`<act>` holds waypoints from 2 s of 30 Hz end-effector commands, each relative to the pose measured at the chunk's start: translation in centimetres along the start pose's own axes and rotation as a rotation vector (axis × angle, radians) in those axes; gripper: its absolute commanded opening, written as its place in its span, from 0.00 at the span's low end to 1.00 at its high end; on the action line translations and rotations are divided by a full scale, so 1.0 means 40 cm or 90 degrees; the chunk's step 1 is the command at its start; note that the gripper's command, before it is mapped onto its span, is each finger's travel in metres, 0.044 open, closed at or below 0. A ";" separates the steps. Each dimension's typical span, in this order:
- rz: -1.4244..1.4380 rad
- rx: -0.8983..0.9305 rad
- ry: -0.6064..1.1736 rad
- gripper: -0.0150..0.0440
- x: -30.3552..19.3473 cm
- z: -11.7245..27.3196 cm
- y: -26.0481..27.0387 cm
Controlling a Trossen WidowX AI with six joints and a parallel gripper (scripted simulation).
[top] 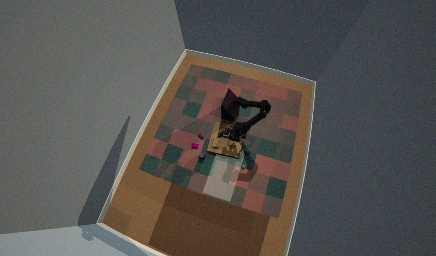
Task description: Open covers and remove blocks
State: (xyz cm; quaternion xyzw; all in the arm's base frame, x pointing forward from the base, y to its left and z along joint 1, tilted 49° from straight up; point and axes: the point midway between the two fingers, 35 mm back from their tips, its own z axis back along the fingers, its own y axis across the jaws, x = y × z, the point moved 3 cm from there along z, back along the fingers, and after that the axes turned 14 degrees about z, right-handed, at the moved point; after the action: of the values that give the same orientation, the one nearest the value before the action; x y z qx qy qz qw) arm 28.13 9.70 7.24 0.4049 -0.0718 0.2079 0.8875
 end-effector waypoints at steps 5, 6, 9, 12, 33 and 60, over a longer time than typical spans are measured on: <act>-0.007 0.004 0.002 0.25 -0.005 -0.024 -0.001; -0.007 0.004 0.002 0.25 -0.005 -0.026 -0.001; -0.007 0.004 0.002 0.25 -0.005 -0.034 0.000; -0.007 0.004 0.002 0.25 -0.005 -0.041 0.000; -0.007 0.006 0.002 0.25 -0.007 -0.093 0.004; -0.006 0.007 0.001 0.25 0.037 -0.105 -0.004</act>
State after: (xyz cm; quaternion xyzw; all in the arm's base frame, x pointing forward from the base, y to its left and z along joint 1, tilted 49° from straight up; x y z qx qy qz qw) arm 28.88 13.10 4.75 0.4079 -0.0688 0.2062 0.8868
